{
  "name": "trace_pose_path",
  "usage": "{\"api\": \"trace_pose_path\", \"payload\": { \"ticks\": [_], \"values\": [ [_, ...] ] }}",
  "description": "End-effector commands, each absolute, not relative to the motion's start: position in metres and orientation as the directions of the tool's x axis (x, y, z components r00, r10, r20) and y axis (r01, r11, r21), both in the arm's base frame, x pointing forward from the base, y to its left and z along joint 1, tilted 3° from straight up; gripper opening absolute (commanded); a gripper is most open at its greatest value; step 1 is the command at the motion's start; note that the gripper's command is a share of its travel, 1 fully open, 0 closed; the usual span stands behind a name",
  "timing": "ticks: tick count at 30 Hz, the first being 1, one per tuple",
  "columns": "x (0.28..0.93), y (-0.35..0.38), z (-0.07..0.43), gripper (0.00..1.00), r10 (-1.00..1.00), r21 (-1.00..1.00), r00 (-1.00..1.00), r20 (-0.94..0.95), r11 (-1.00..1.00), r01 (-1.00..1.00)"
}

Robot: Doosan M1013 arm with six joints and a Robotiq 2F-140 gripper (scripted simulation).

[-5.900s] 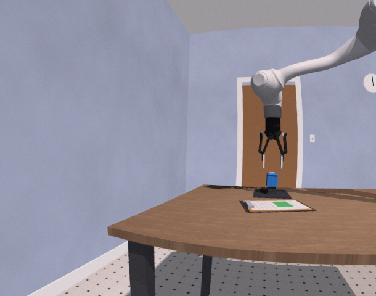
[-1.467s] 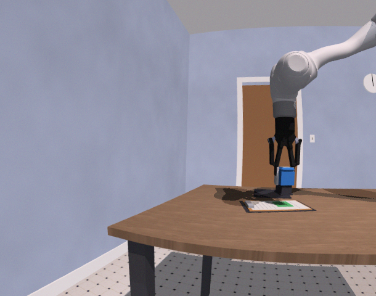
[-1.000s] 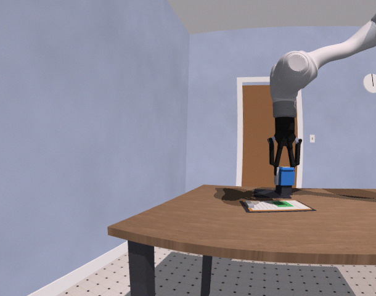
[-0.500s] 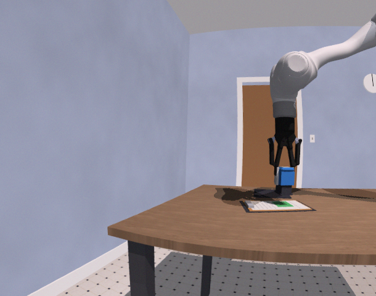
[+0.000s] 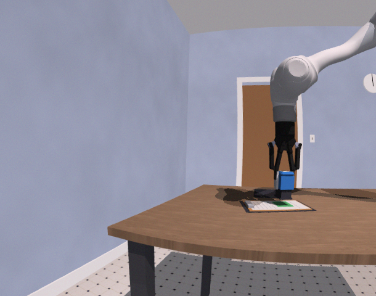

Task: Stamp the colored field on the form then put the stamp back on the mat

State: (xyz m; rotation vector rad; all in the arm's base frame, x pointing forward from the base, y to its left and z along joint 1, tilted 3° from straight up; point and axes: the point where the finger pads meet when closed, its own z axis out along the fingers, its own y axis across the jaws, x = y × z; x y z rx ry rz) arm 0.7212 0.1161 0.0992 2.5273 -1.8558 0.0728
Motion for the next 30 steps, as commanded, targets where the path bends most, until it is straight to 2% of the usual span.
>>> {"api": "trace_pose_path", "payload": {
  "ticks": [1, 30],
  "values": [
    [0.721, 0.116, 0.093, 0.21, -0.953, -0.023, 0.299, 0.04, -0.3, -0.954],
    [0.722, 0.115, 0.072, 0.21, -0.953, -0.023, 0.299, 0.04, -0.3, -0.954]
  ]
}}
